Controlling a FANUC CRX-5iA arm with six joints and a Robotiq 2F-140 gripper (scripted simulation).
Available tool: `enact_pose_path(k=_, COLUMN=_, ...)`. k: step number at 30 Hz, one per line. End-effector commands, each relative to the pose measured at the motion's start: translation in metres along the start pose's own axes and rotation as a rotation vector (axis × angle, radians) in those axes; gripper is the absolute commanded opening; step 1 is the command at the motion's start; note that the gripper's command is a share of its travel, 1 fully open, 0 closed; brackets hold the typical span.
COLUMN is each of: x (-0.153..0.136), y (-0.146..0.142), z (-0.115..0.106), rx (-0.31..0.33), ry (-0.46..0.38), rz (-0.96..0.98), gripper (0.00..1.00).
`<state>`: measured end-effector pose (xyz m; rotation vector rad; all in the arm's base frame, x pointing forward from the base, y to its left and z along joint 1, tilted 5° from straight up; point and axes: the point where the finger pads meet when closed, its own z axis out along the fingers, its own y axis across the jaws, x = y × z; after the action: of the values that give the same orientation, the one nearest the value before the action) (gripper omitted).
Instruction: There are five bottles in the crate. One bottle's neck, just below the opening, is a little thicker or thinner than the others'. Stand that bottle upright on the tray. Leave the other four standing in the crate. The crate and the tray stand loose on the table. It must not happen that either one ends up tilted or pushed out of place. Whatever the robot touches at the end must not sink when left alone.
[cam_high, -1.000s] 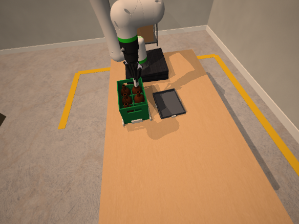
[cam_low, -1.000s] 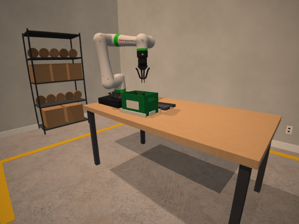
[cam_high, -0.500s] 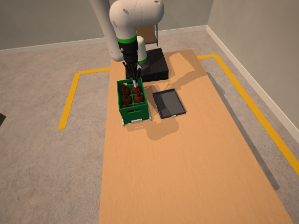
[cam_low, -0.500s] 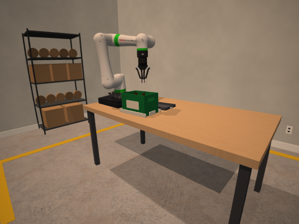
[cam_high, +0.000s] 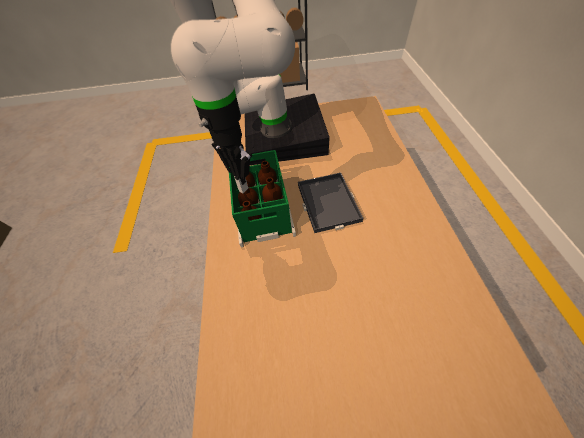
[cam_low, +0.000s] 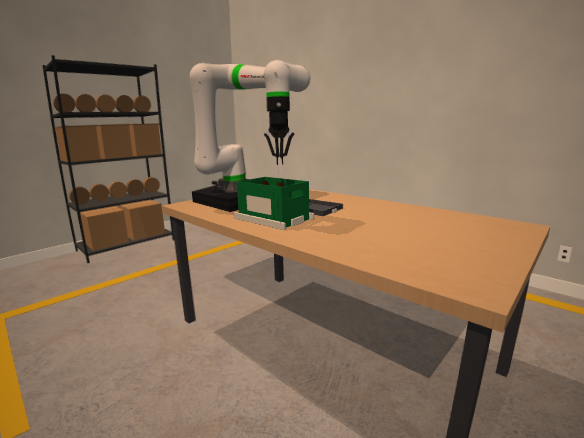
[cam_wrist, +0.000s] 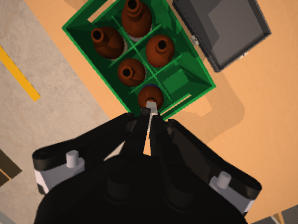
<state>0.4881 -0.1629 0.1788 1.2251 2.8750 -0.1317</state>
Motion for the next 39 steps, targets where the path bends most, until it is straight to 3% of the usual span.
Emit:
enact_pose_path(k=1, x=-0.0076, y=0.0002, z=-0.0003, rx=0.000, ry=0.003, rz=-0.001, gripper=0.10)
enact_pose_path(k=2, x=-0.0076, y=0.0002, z=-0.0003, rx=0.000, ry=0.003, rz=-0.001, gripper=0.44)
enact_pose_path(k=39, x=-0.0076, y=0.0002, z=-0.0002, rx=0.000, ry=0.003, rz=-0.001, gripper=0.44)
